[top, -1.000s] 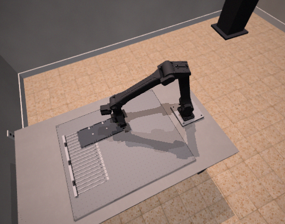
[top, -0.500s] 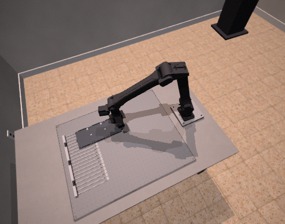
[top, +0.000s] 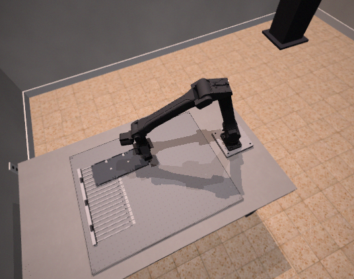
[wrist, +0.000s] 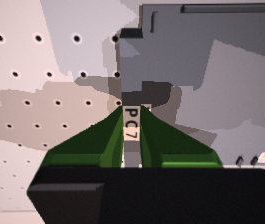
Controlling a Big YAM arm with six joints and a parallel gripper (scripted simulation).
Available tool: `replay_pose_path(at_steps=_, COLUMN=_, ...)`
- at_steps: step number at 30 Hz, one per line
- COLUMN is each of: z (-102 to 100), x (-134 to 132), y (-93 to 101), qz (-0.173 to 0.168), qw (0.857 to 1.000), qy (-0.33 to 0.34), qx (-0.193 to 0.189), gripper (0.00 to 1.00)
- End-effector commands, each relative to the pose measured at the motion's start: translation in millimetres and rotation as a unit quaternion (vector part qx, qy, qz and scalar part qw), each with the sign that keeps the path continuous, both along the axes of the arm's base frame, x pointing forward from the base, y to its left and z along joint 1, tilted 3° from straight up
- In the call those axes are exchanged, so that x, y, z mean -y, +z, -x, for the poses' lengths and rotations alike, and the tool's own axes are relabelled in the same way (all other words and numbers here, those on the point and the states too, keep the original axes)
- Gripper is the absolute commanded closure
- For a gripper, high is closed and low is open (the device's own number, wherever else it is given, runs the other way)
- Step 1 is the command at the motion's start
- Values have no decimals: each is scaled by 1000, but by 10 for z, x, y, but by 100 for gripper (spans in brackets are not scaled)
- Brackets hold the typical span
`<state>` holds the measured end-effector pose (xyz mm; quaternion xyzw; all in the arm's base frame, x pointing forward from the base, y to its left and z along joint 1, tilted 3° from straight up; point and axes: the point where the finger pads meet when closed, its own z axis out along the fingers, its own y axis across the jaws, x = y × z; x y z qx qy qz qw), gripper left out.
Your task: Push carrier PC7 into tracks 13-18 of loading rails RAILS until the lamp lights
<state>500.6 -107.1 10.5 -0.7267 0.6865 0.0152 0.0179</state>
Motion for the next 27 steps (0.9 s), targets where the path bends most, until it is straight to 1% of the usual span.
replay_pose_path(at_steps=1, z=-351, x=-36, y=133, qz=1, qw=1000, qy=1, qx=27, gripper=100)
replay_pose_path(at_steps=15, z=-454, x=-49, y=137, qz=0, qw=1000, qy=1, qx=24, gripper=100)
replay_pose_path(at_steps=27, z=-583, x=-57, y=141, qz=1, qw=1000, qy=1, qx=26, gripper=100)
